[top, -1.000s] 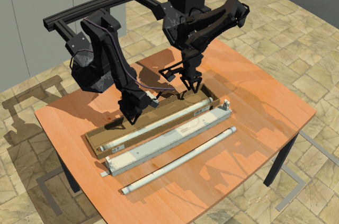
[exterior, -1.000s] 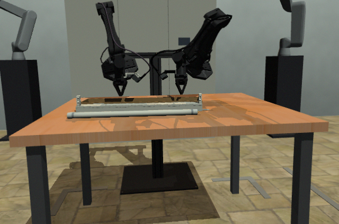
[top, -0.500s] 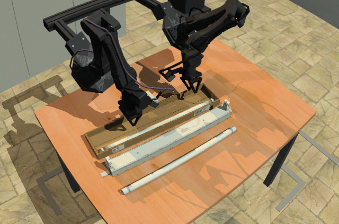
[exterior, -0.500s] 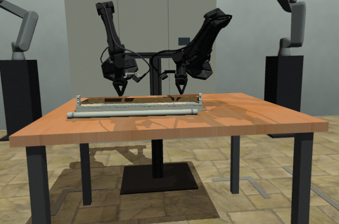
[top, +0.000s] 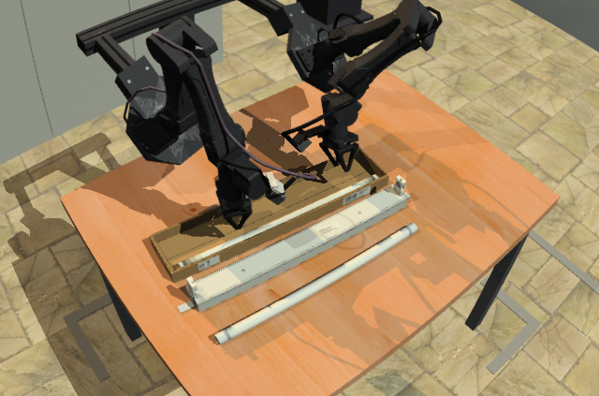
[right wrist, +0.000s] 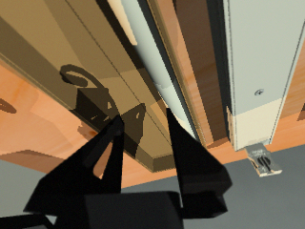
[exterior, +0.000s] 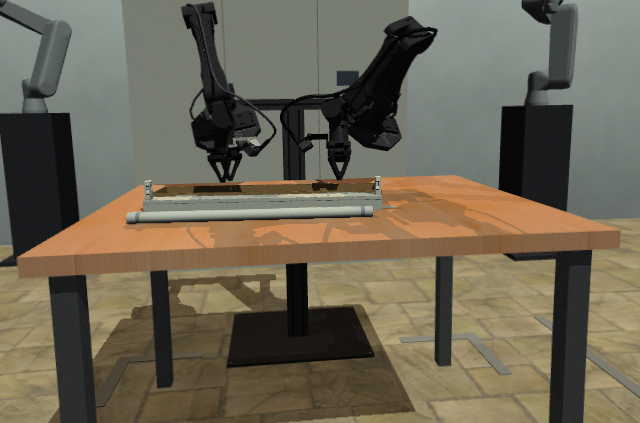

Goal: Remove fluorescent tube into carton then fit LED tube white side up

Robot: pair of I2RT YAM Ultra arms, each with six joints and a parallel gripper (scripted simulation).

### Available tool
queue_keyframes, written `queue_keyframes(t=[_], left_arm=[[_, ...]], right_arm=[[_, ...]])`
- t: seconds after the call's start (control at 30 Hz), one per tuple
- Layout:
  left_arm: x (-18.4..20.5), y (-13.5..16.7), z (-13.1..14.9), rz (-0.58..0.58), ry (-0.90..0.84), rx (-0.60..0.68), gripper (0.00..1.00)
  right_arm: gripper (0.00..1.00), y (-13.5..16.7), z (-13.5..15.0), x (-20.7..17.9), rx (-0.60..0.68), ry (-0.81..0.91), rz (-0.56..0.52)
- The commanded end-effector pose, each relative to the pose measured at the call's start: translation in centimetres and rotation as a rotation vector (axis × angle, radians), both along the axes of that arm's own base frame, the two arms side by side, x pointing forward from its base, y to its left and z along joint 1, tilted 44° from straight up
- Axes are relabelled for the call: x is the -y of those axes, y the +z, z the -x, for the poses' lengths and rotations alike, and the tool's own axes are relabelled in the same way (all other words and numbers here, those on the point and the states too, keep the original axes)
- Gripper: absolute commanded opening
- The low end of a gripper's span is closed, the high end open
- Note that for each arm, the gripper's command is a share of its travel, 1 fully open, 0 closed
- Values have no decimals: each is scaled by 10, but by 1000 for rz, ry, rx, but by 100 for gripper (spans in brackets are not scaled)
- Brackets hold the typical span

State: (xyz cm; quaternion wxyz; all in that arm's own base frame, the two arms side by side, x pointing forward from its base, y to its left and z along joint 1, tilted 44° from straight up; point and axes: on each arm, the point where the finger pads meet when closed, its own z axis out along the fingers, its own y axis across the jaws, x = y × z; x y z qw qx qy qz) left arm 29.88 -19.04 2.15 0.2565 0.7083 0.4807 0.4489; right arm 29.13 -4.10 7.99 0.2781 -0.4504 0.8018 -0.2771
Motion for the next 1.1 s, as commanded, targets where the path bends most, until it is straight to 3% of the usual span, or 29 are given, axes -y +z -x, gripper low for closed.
queue_keyframes(t=[0.0,0.17,0.27,0.67,0.83,1.07], left_arm=[[17,0,-11,-24,-14,-28,49],[32,5,-23,-8,-4,-31,49],[33,6,-25,-9,-2,-32,49],[64,26,-62,-14,10,-37,49],[79,32,-63,1,-8,-29,49],[83,45,-85,3,13,-21,49]], right_arm=[[49,13,-14,1,45,-180,-210],[49,24,-25,7,83,-346,-373],[49,27,-28,7,90,-368,-400],[49,60,-59,28,222,-796,-831],[49,68,-65,32,245,-849,-889],[49,88,-80,45,331,-1011,-1074]])
